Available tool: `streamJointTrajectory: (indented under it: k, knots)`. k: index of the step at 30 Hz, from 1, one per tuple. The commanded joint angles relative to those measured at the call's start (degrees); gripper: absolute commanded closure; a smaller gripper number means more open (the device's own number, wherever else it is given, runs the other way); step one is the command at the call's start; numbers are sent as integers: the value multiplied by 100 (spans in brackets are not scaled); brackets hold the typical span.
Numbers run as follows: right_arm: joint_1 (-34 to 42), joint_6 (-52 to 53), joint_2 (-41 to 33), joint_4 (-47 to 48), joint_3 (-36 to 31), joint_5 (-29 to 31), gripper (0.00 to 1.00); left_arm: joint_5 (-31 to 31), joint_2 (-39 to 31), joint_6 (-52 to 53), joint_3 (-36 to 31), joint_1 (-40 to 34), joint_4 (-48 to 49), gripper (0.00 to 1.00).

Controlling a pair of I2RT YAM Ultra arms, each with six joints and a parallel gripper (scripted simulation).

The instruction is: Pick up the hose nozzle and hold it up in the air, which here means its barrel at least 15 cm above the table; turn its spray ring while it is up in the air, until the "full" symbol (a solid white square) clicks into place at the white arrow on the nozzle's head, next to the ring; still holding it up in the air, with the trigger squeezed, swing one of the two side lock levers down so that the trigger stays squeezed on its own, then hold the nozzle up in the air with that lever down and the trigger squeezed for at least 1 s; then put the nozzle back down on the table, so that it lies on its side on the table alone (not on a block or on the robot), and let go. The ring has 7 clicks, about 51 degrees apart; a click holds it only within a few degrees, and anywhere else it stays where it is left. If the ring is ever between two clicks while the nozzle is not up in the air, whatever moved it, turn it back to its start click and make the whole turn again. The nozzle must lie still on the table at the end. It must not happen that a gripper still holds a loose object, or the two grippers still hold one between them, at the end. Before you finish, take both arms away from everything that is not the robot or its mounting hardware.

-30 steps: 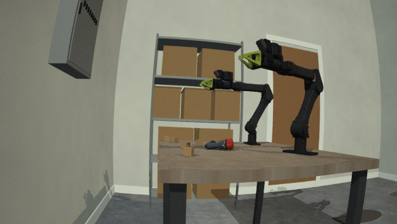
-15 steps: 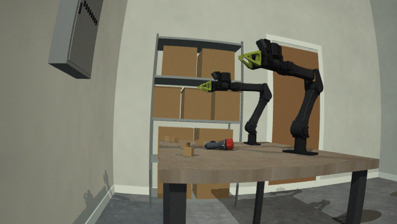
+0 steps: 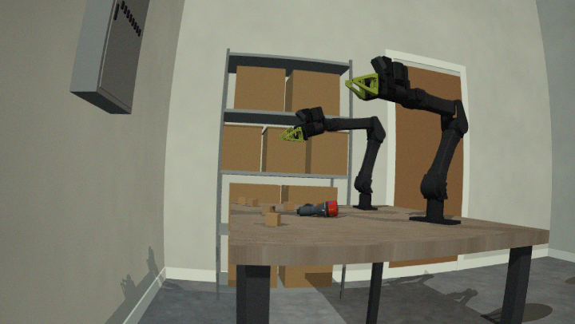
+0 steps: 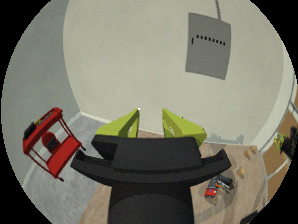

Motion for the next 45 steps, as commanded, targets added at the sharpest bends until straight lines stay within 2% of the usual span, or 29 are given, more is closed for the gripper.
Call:
streamJointTrajectory:
  k: [1,45]
  knots:
    - [113,-220,147,-396,268,-122,23,24,54,7,18,77,94,63]
    - [2077,-2438,3481,-3202,1777,-1482,23,24,54,7,18,77,94,63]
